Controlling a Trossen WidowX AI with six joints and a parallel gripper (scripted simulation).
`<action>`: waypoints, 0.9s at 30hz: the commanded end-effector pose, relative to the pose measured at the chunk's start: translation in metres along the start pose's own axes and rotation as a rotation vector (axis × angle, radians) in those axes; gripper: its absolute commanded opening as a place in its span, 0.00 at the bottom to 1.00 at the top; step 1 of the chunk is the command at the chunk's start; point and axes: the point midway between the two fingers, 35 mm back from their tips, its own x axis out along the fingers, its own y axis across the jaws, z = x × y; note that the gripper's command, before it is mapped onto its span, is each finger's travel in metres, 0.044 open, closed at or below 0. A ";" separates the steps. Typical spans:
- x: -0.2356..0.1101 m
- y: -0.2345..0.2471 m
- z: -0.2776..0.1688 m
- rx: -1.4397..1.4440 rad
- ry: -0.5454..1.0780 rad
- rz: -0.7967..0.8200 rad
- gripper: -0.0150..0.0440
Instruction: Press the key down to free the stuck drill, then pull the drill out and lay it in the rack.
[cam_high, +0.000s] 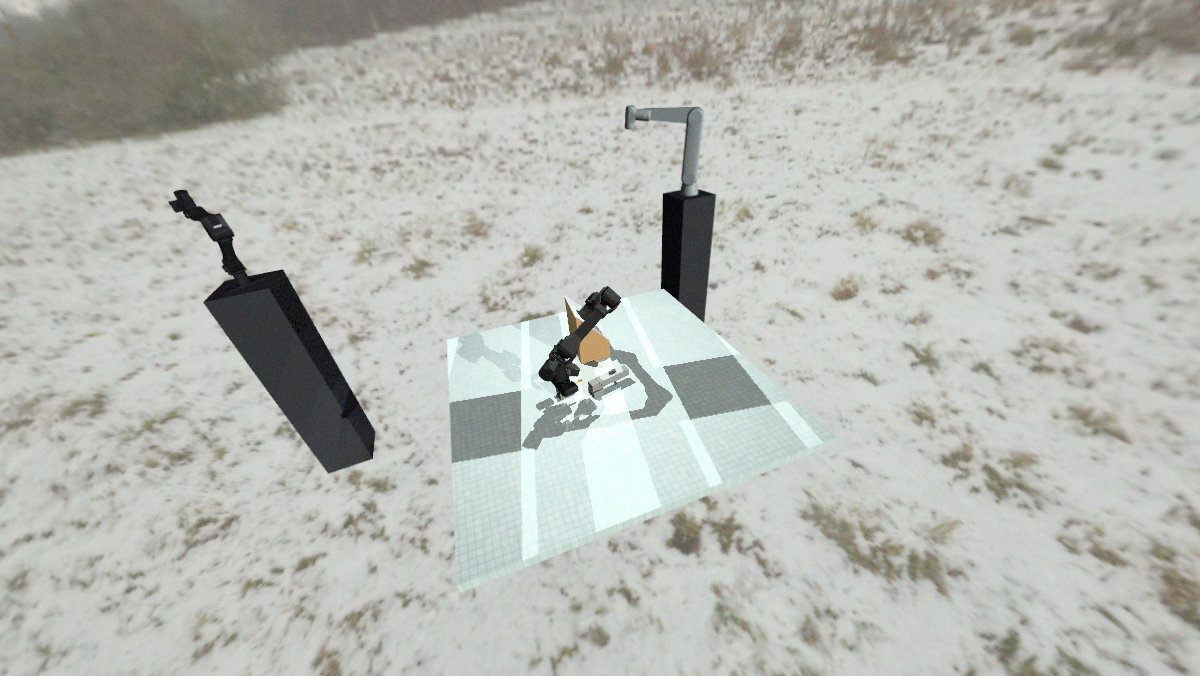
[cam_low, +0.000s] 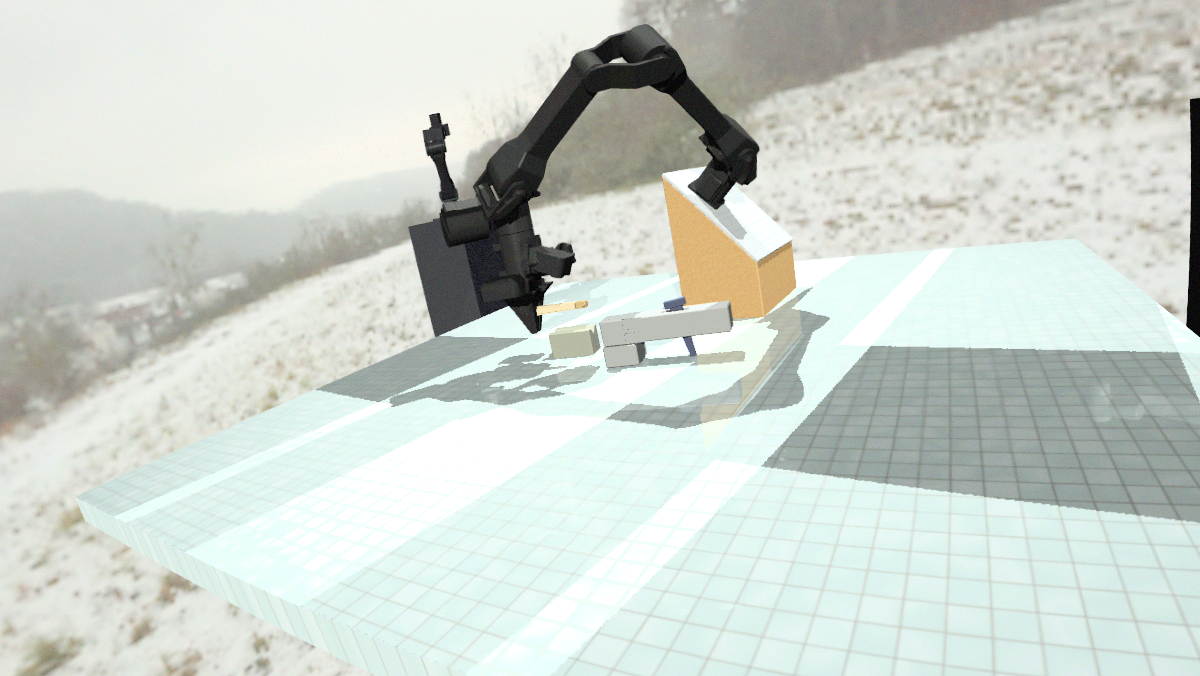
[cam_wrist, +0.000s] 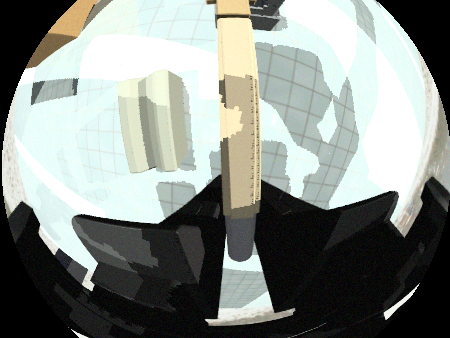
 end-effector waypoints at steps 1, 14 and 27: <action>0.000 0.008 -0.002 0.000 0.002 0.001 0.25; 0.000 0.035 -0.008 0.001 0.003 0.001 0.25; -0.001 0.059 -0.014 0.001 0.005 0.002 0.25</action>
